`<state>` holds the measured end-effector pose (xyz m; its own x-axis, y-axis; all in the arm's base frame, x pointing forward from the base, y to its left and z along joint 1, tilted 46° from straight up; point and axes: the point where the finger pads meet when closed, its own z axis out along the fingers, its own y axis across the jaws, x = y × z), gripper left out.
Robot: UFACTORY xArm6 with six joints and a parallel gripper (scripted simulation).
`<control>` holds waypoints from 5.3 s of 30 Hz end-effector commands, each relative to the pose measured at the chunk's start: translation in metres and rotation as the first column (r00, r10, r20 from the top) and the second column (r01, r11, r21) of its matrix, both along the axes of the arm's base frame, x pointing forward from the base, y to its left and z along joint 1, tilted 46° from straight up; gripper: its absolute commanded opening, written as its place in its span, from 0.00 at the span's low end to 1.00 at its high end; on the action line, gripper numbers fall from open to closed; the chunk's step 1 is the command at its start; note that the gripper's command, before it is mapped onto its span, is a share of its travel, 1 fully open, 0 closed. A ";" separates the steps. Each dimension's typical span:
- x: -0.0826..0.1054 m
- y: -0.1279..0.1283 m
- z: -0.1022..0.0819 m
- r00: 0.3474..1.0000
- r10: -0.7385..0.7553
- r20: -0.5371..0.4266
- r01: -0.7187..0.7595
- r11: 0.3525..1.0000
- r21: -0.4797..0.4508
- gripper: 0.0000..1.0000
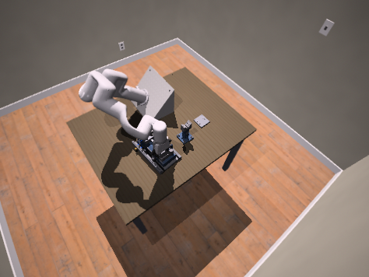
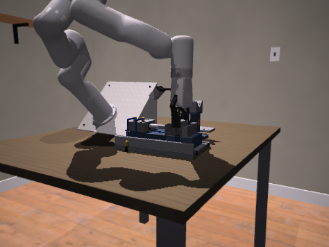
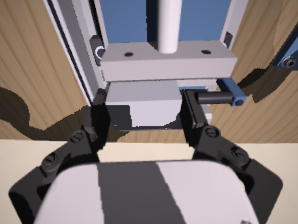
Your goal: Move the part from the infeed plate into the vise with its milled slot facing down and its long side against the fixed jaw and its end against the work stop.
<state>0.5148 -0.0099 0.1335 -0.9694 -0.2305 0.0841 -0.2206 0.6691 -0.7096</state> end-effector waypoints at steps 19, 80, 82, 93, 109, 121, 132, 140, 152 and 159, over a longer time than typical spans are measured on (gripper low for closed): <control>0.000 0.008 0.008 1.000 0.002 0.003 -0.002 1.000 0.001 0.81; -0.008 0.056 0.056 1.000 0.002 0.003 -0.002 1.000 0.001 0.00; -0.008 0.056 0.056 1.000 0.002 0.003 -0.002 1.000 0.001 0.00; -0.008 0.056 0.056 1.000 0.002 0.003 -0.002 1.000 0.001 0.00; -0.002 0.025 0.088 1.000 0.002 0.003 -0.002 1.000 -0.001 0.00; -0.002 0.025 0.088 1.000 0.002 0.003 -0.002 1.000 -0.001 0.00; -0.002 0.025 0.088 1.000 0.002 0.003 -0.002 1.000 -0.001 0.00; -0.002 0.025 0.088 1.000 0.002 0.003 -0.002 1.000 -0.001 0.00; -0.001 0.021 0.085 1.000 0.003 0.002 -0.003 1.000 0.001 0.00; 0.000 0.018 0.081 1.000 0.003 0.002 -0.003 1.000 0.001 0.00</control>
<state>0.5136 0.0080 0.2143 -0.9691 -0.2315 0.0852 -0.2221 0.6687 -0.7096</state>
